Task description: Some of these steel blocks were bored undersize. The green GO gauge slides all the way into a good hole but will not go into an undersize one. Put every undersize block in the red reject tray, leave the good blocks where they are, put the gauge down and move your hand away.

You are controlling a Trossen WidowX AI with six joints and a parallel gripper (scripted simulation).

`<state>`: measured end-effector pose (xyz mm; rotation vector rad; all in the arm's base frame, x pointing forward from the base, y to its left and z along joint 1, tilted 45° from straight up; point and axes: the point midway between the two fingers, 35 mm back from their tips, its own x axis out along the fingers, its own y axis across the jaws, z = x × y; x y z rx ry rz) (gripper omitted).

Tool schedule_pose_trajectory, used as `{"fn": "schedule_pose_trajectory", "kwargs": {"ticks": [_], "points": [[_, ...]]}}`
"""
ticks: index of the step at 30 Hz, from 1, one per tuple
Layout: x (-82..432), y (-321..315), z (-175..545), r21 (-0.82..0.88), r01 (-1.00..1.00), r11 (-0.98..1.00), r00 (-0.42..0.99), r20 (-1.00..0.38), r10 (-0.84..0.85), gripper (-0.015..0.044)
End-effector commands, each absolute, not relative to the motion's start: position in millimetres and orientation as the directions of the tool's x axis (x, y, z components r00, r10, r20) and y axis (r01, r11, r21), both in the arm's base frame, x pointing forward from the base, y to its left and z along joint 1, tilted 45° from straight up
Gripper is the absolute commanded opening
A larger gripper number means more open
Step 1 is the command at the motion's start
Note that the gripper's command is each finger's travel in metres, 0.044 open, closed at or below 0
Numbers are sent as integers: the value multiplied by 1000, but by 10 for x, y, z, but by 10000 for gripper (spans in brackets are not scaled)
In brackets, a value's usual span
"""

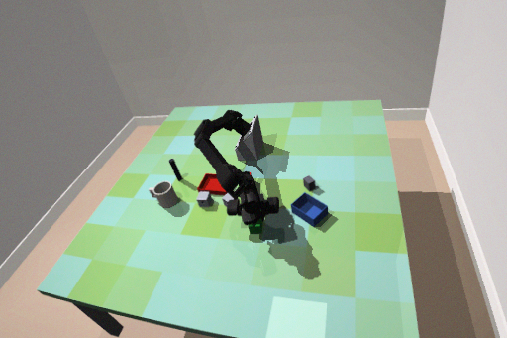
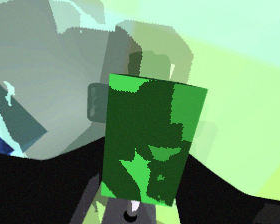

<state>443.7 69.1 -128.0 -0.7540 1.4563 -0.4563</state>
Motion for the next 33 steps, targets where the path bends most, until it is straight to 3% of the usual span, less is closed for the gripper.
{"fn": "schedule_pose_trajectory", "kwargs": {"ticks": [1,33], "points": [[4478,728,-1230,-700,-162,695,104,-713,-694,0],[4475,763,-1255,-700,-162,695,104,-713,-694,0]]}}
